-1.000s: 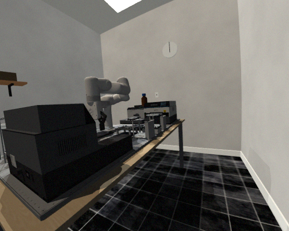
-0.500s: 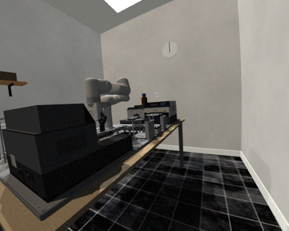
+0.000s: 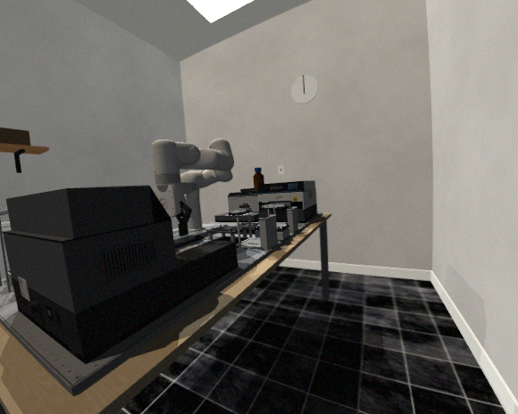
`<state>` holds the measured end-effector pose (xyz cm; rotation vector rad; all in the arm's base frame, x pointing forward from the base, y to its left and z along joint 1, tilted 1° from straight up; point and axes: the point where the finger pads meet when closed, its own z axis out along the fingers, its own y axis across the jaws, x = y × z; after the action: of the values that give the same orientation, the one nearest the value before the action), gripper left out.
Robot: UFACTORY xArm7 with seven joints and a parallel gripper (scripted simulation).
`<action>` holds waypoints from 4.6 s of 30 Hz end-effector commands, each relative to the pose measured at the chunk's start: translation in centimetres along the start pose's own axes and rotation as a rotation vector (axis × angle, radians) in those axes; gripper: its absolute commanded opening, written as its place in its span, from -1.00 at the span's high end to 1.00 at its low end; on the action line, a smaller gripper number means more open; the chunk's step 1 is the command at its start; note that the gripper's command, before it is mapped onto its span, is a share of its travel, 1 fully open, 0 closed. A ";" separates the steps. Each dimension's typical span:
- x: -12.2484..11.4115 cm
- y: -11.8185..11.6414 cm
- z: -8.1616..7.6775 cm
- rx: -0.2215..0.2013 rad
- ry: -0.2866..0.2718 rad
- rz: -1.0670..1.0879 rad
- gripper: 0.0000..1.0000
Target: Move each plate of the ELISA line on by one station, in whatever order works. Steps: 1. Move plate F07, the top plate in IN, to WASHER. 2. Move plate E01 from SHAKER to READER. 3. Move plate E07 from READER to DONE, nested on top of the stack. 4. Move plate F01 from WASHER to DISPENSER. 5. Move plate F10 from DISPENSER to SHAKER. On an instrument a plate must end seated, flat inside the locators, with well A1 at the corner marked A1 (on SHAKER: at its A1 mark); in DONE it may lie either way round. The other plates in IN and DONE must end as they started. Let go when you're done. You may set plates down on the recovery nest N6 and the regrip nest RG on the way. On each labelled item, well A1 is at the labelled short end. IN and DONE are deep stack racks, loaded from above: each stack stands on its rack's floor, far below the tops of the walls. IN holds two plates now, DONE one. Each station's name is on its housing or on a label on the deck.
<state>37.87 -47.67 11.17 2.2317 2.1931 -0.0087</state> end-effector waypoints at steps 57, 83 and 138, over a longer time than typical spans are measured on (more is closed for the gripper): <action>-0.1 0.0 0.8 -0.002 -0.004 0.000 1.00; -0.1 0.0 -0.1 -0.002 -0.004 0.000 -1.00; -0.1 0.0 -6.5 -0.002 -0.004 0.000 -1.00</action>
<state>37.84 -47.59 17.03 2.2319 2.1931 -0.0087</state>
